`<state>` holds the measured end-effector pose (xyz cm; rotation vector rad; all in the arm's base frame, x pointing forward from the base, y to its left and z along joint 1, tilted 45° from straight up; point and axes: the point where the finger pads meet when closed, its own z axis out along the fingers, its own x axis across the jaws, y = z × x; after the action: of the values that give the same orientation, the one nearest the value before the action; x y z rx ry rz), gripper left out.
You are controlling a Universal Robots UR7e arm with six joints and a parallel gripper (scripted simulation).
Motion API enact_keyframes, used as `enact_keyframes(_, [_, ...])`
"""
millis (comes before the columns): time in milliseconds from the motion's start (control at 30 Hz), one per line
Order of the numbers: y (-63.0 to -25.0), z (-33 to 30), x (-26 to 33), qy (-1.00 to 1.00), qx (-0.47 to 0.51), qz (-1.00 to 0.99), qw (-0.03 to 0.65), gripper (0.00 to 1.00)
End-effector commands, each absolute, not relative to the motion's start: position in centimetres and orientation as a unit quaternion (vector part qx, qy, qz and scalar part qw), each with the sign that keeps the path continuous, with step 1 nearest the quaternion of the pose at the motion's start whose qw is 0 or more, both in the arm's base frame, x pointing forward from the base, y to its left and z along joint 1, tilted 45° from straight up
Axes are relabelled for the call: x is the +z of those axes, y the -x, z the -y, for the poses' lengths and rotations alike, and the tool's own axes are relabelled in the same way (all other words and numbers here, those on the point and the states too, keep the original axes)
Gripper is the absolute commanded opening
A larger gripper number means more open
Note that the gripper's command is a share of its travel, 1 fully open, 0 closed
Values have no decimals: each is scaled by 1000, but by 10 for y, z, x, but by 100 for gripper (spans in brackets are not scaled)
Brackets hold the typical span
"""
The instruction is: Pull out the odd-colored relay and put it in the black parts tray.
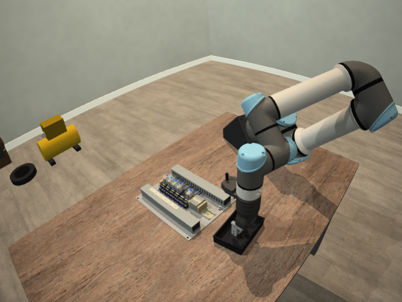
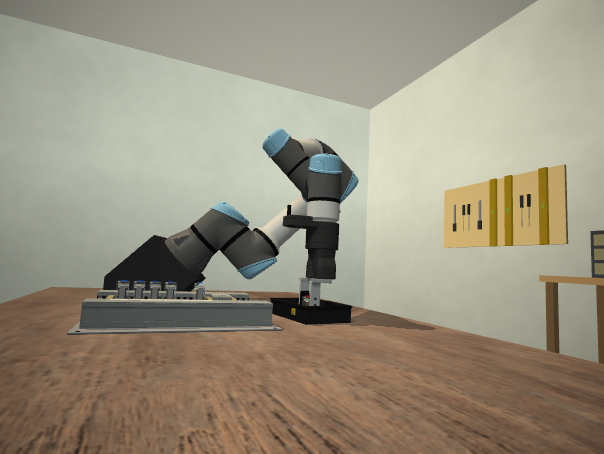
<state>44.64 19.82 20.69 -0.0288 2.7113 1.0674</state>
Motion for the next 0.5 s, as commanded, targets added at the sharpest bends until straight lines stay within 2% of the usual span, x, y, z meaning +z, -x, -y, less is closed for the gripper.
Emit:
enact_keyframes(0, [-447,-198,208,10,364,-924,114,98])
enact_keyframes(467, [-446,-196,209,10,364,-924,114,98])
